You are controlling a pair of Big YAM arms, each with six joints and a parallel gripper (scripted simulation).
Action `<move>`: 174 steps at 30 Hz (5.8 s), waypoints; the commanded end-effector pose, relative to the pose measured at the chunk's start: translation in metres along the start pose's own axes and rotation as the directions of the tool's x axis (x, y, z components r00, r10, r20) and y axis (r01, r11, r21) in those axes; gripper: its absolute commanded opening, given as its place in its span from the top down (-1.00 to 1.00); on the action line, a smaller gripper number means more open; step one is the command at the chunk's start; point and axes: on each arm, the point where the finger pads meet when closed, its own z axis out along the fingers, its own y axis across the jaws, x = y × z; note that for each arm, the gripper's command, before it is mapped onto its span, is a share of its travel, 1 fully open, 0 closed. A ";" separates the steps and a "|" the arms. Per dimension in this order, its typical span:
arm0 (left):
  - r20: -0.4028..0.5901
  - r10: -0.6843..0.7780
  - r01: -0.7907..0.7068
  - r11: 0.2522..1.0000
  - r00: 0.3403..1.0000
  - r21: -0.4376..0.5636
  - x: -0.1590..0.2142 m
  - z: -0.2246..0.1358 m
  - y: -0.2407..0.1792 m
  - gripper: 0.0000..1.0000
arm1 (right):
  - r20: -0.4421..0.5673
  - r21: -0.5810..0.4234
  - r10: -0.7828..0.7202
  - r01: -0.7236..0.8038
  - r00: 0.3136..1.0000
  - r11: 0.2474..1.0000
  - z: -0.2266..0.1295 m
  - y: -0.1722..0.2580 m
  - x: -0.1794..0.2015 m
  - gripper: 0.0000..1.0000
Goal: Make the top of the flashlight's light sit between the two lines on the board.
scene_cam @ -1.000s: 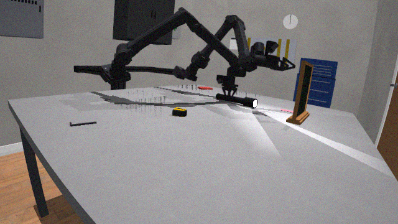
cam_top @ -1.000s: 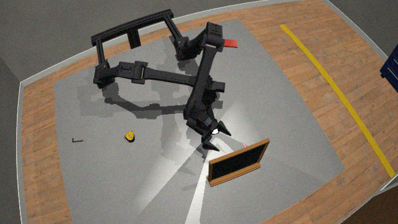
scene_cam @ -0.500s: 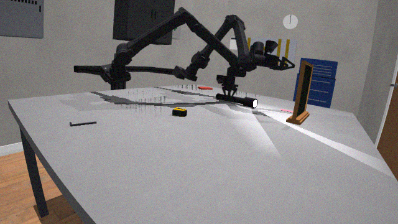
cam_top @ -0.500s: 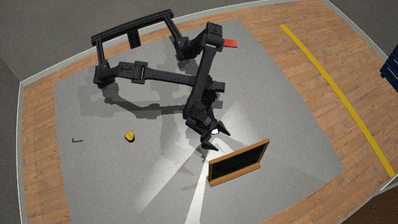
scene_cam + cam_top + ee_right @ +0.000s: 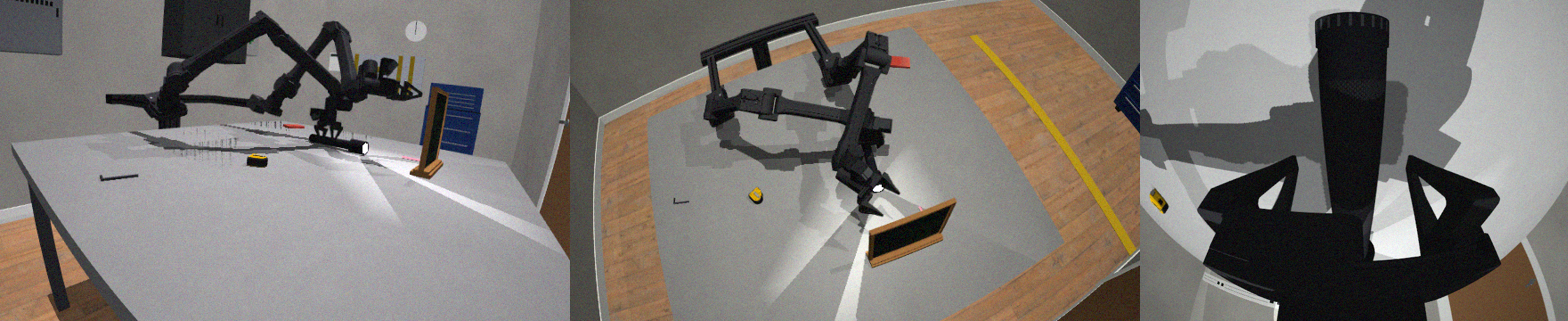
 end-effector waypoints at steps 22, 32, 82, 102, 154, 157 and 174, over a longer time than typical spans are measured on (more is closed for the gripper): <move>0.027 -0.035 0.035 0.999 0.999 -0.015 -0.020 0.009 -0.002 -1.00 | -0.020 0.065 0.014 -0.012 1.000 0.998 -0.075 -0.021 0.006 -1.00; 0.027 -0.038 0.039 0.999 0.999 -0.011 -0.021 0.007 -0.001 -1.00 | -0.012 0.046 0.011 -0.011 1.000 0.999 -0.066 -0.015 0.005 -1.00; 0.027 -0.038 0.039 0.999 0.999 -0.011 -0.021 0.007 -0.001 -1.00 | -0.014 0.048 0.013 -0.012 1.000 0.999 -0.069 -0.014 0.006 -1.00; 0.027 -0.038 0.039 0.999 0.999 -0.011 -0.021 0.007 -0.001 -1.00 | -0.014 0.048 0.013 -0.012 1.000 0.999 -0.069 -0.013 0.006 -1.00; 0.027 -0.032 0.032 0.999 0.999 -0.020 -0.020 0.012 -0.002 -1.00 | -0.016 0.048 0.018 -0.017 1.000 0.999 -0.083 0.021 -0.010 -1.00; 0.027 -0.032 0.032 0.999 0.999 -0.020 -0.020 0.012 -0.002 -1.00 | -0.004 0.013 0.056 -0.056 0.998 0.998 -0.063 0.041 0.011 -1.00; 0.027 -0.032 0.032 0.999 0.999 -0.020 -0.020 0.012 -0.002 -1.00 | -0.012 0.047 0.017 -0.017 1.000 0.999 -0.105 0.092 -0.041 -1.00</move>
